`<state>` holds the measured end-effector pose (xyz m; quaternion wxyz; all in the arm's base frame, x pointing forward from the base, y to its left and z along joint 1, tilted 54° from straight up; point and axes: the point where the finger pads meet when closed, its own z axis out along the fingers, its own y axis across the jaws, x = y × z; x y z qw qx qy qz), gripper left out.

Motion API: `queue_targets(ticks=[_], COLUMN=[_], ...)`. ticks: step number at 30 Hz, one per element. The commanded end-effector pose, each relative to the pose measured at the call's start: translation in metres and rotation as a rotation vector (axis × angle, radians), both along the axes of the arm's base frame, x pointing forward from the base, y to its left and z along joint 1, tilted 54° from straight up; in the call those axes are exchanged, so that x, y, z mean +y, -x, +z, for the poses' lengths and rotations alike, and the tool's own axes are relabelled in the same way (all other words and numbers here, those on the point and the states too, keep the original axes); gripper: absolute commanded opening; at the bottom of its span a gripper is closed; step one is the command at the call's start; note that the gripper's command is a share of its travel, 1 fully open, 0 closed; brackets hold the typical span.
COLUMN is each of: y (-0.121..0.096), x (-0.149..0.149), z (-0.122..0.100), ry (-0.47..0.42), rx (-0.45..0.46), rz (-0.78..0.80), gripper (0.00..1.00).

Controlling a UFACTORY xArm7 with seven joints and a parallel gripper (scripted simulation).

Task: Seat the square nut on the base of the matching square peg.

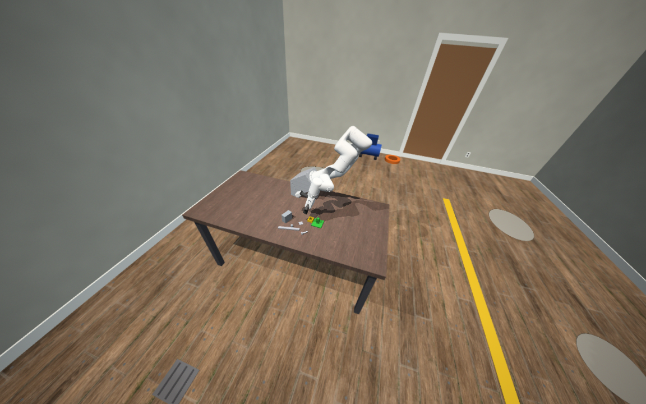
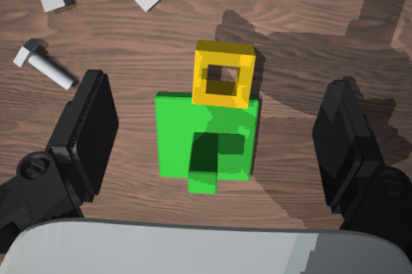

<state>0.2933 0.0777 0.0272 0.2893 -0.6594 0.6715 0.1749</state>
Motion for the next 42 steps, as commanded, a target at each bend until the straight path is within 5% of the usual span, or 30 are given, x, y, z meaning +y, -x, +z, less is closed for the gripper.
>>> queue_targets(ticks=[1, 9, 25, 26, 35, 42], y=[0.001, 0.007, 0.007, 0.007, 0.007, 0.009], x=[-0.002, -0.01, -0.011, -0.01, -0.009, -0.002], z=[0.007, 0.044, 0.045, 0.045, 0.044, 0.039], ry=[-0.053, -0.26, -0.265, -0.265, -0.275, -0.313], rx=[0.007, -0.021, -0.023, -0.023, 0.015, 0.172], rz=[0.003, 0.036, 0.037, 0.038, 0.005, -0.131], gripper=[1.0, 1.0, 1.0, 0.6, 0.6, 0.6])
